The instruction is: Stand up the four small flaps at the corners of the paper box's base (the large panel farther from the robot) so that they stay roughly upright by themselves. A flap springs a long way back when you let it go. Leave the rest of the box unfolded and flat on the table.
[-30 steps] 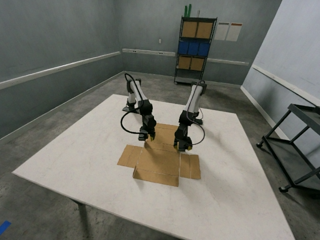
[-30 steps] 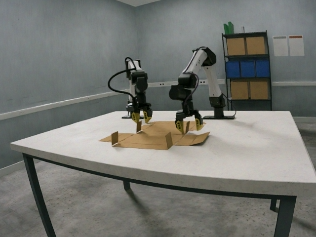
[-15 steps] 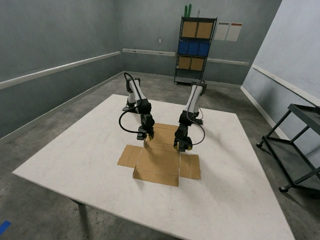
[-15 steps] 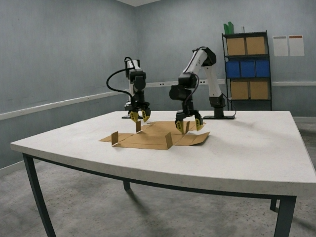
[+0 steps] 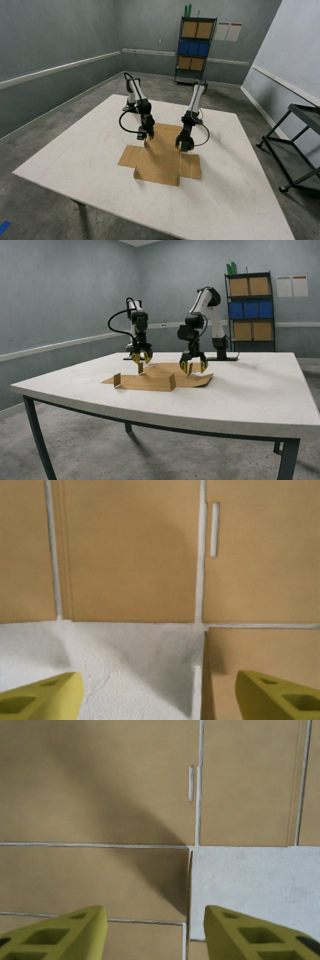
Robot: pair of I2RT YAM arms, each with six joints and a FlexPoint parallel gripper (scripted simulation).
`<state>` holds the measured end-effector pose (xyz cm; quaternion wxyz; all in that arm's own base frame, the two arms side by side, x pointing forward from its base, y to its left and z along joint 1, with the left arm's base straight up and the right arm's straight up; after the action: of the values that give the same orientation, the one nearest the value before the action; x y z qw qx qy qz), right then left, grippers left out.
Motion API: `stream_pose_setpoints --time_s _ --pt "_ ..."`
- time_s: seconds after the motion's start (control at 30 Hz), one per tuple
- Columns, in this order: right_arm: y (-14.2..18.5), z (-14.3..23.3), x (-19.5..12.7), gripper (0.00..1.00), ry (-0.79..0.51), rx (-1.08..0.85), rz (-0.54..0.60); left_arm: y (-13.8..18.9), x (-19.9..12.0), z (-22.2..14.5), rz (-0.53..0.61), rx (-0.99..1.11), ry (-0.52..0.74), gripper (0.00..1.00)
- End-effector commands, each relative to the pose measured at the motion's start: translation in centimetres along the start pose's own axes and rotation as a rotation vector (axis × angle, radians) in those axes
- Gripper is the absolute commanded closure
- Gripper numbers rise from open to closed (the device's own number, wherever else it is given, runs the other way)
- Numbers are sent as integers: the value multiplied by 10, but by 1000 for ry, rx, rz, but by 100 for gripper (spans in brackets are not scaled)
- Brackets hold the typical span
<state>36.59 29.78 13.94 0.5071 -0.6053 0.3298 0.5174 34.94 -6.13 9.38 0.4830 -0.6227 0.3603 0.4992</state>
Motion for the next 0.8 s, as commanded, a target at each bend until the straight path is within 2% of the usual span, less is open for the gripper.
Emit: stream_pose_setpoints --time_s 0.0,0.53,0.77 --pt "-3 8 -9 50 -20 -8 -13 -10 -23 1 -31 -2 69 23" --pt "1 5 -2 50 -12 -6 5 -12 -28 1 -28 -5 98 23" --pt "1 -5 -18 50 -16 -5 -12 -13 -34 1 -26 -8 101 23"
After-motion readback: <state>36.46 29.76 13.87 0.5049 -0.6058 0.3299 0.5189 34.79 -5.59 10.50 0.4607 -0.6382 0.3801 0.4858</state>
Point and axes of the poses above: on each arm, the point where the finger pads meet when closed, its own x axis out along the fingers, its own z axis across the jaws, y = z × x, the point moved 8 cm from there along -x, back along the fingers, and after that the axes turned 12 degrees about -x, right-handed, at the moved point
